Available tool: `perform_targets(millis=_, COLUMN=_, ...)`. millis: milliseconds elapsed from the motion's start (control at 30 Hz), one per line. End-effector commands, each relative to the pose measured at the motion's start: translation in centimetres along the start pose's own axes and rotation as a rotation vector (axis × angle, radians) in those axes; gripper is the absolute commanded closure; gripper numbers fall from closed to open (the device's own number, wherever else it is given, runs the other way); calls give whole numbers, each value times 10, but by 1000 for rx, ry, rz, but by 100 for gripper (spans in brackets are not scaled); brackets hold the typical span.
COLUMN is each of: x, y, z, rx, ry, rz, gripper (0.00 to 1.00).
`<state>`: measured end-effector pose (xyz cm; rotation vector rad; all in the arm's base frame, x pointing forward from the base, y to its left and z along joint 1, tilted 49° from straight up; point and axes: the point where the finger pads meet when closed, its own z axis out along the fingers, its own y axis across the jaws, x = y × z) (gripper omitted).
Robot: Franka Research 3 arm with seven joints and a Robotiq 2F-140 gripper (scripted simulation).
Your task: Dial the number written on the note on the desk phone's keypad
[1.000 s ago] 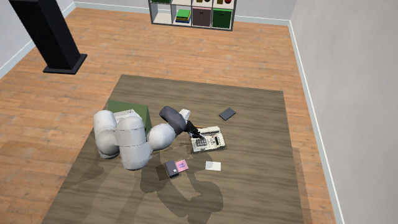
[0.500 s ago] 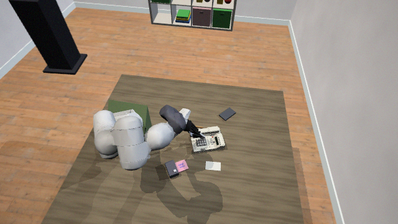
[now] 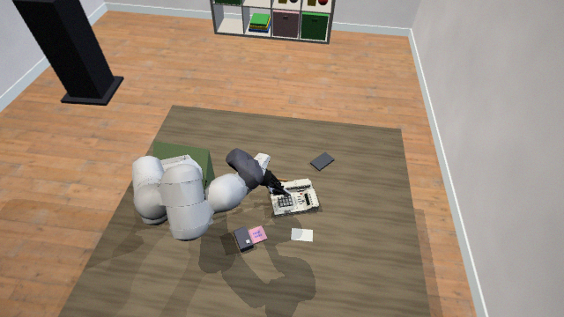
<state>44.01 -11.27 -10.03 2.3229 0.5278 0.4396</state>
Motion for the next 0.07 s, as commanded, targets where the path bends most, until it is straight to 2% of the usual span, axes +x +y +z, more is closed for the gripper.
perform_targets(millis=0, x=0, y=-1, z=-1, rx=1, ry=-1, rz=-5, gripper=100)
perform_targets(millis=33, x=0, y=-1, z=-1, rx=1, ry=-1, rz=-5, gripper=100)
